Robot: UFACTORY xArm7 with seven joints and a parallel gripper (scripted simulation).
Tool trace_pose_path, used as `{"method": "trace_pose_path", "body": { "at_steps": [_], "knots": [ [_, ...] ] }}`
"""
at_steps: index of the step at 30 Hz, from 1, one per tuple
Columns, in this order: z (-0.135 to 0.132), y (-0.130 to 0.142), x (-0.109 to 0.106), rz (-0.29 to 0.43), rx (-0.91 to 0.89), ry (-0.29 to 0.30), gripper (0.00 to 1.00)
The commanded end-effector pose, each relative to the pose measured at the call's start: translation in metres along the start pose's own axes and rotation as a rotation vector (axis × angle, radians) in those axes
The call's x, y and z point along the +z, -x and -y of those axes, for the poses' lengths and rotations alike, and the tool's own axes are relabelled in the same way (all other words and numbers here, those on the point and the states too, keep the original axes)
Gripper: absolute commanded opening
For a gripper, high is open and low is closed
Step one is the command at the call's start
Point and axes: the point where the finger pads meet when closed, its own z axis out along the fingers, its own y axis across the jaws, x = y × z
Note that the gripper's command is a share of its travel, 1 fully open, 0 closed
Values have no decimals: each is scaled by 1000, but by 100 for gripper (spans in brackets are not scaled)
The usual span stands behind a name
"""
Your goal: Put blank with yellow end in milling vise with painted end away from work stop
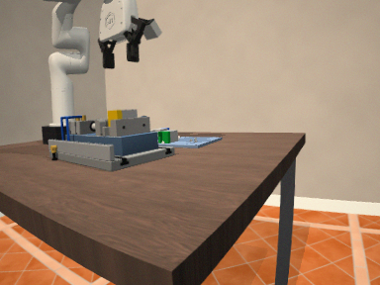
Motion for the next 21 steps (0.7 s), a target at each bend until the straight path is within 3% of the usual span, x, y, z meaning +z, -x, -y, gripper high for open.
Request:
{"method": "trace_pose_path", "body": {
  "at_steps": [1, 21],
  "knots": [
    [-1, 0, -2, 1, 0, 6, 100],
    [-2, 0, 4, 1, 0, 6, 100]
  ]
}}
